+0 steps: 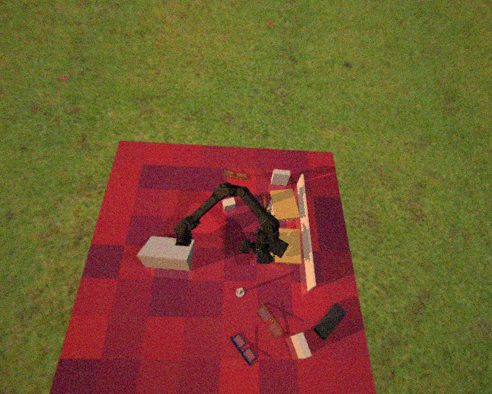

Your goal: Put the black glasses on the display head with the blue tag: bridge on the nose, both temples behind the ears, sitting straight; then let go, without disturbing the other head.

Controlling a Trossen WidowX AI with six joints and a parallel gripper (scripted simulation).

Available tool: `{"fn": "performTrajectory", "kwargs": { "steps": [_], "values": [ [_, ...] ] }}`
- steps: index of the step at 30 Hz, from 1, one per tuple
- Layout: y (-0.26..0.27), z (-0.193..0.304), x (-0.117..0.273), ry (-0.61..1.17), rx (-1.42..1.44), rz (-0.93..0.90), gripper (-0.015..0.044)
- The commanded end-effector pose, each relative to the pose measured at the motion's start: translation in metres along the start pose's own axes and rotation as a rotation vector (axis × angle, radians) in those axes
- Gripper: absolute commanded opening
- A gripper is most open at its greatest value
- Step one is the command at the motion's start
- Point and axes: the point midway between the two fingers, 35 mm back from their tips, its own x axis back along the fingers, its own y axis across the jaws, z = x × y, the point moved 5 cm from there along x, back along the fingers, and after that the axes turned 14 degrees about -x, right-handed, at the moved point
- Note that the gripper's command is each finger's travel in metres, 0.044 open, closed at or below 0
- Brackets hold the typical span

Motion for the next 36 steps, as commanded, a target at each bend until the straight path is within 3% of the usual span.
{"fn": "performTrajectory", "kwargs": {
  "steps": [1,36],
  "values": [
    [0.007,0.001,-0.002,0.005,-0.003,0.002,0.0000],
    [0.036,0.009,-0.004,0.006,-0.002,0.001,0.0000]
  ]
}}
